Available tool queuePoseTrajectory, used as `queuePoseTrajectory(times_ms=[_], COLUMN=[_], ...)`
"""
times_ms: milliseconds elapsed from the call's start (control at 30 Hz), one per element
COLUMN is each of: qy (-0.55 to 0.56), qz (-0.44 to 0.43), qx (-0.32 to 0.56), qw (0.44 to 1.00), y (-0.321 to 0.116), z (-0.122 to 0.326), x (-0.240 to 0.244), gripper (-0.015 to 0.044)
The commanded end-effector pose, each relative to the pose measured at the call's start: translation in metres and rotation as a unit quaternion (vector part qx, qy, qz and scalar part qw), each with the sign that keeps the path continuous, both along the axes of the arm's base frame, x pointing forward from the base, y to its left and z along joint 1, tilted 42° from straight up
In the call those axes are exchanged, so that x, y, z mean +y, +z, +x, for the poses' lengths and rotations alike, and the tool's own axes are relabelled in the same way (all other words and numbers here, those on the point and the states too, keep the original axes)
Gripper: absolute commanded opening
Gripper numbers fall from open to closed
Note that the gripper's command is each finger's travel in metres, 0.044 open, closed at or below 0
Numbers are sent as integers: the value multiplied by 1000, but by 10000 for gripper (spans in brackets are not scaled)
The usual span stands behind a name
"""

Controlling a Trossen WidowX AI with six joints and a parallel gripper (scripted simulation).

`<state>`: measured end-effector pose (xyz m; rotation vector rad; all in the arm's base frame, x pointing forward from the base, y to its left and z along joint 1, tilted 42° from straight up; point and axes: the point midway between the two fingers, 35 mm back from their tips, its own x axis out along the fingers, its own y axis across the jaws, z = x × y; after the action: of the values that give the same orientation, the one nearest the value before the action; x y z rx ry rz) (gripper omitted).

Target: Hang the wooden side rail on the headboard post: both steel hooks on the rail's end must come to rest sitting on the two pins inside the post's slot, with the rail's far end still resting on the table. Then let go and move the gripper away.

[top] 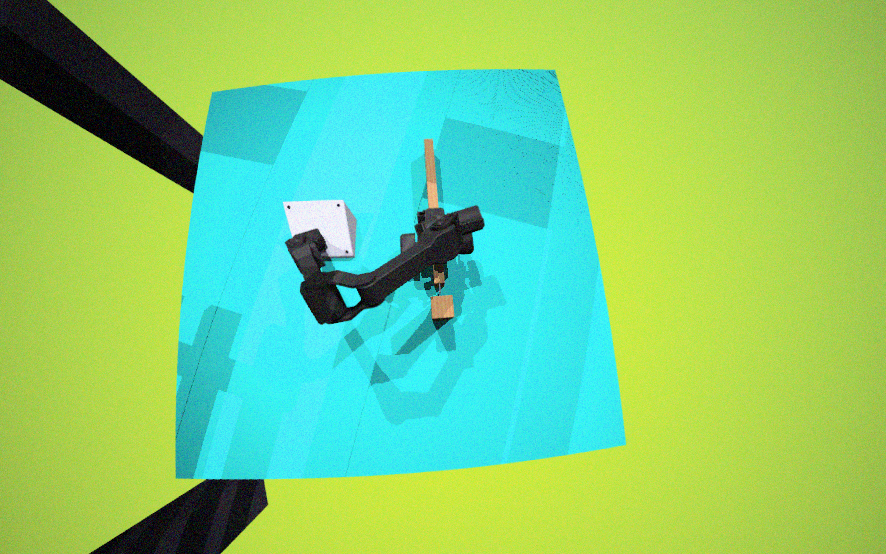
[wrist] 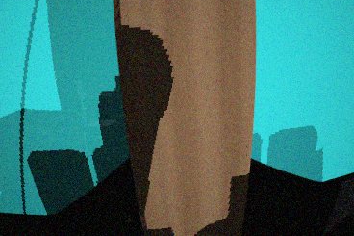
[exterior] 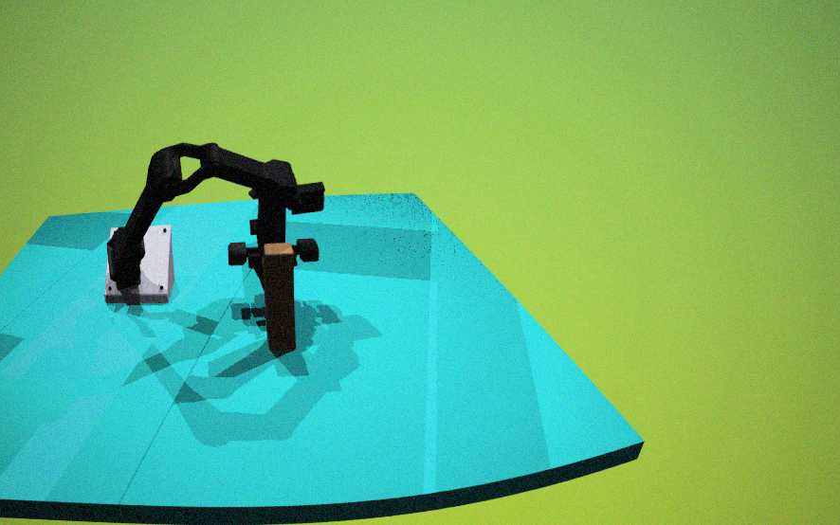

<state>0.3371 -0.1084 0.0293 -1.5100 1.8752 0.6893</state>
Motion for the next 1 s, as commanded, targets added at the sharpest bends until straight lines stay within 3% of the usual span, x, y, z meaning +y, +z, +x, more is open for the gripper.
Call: queuePoseTrajectory(times_ms=[0, 967], qy=[4, 4], qz=[0, 0], qx=[5, 5], qw=[1000, 1000], y=[1, 4], z=[0, 1], x=[1, 4], gripper=[0, 0])
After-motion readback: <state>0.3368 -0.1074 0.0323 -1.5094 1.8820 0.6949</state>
